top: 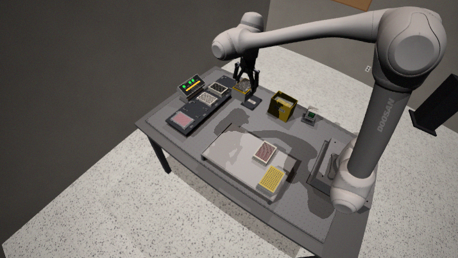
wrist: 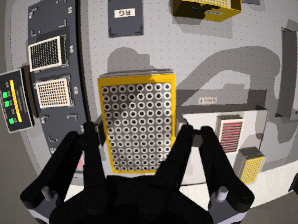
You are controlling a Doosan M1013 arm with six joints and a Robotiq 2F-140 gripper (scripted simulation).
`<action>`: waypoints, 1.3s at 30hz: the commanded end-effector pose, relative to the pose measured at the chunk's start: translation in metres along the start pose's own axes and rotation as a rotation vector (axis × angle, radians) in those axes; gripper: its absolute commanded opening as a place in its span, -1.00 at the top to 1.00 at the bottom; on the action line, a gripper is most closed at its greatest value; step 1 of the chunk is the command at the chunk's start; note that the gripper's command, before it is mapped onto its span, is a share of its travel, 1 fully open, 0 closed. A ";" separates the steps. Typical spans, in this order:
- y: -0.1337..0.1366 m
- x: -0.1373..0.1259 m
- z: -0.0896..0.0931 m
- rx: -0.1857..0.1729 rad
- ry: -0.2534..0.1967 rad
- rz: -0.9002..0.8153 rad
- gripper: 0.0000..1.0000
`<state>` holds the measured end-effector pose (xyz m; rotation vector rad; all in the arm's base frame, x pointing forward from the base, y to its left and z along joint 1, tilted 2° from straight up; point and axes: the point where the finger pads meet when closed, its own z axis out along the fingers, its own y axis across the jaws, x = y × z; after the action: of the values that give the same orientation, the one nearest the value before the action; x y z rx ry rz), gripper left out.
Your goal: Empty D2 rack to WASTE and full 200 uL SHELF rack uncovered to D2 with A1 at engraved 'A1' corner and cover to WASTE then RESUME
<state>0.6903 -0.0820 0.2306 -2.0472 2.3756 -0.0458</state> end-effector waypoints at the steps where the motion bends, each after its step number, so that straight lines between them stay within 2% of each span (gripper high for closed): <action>1: -0.015 0.000 0.000 0.000 0.000 0.000 1.00; 8: -0.050 0.000 0.000 0.000 0.000 0.000 1.00; 10: -0.050 0.000 0.000 0.000 0.000 0.000 1.00; 25: -0.123 0.000 0.000 0.000 0.000 0.000 1.00; 28: -0.123 0.000 0.000 0.000 0.000 0.000 1.00; 39: -0.123 0.000 0.000 0.000 0.000 -0.220 1.00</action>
<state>0.8123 -0.1006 0.2340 -2.2509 2.1870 -0.0468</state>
